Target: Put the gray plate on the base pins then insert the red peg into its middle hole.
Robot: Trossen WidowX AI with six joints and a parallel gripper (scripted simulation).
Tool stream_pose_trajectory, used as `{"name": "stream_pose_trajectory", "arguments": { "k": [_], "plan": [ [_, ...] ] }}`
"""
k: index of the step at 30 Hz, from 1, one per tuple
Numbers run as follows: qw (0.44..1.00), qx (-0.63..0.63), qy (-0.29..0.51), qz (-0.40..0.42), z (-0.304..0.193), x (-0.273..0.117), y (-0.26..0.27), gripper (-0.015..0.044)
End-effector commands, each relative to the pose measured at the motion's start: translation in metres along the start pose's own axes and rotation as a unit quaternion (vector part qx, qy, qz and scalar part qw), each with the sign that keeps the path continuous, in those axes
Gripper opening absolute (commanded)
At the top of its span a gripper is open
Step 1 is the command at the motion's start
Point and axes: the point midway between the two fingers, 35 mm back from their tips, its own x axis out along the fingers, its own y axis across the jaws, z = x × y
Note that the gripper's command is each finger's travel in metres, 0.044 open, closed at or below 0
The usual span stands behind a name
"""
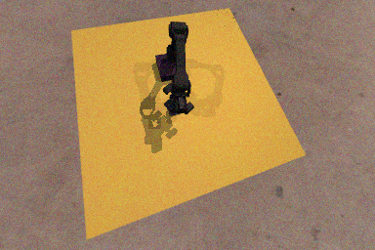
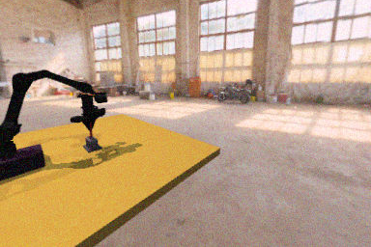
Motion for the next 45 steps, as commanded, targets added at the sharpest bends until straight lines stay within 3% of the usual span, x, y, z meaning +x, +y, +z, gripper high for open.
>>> {"name": "stream_pose_trajectory", "arguments": {
  "k": [1, 45],
  "plan": [
    [1.000, 0.000, 0.000, 0.000, 0.000, 0.002, 0.000, 0.0000],
    [1.000, -0.004, 0.002, -0.002, -0.002, 0.017, 0.000, 0.0000]
  ]
}}
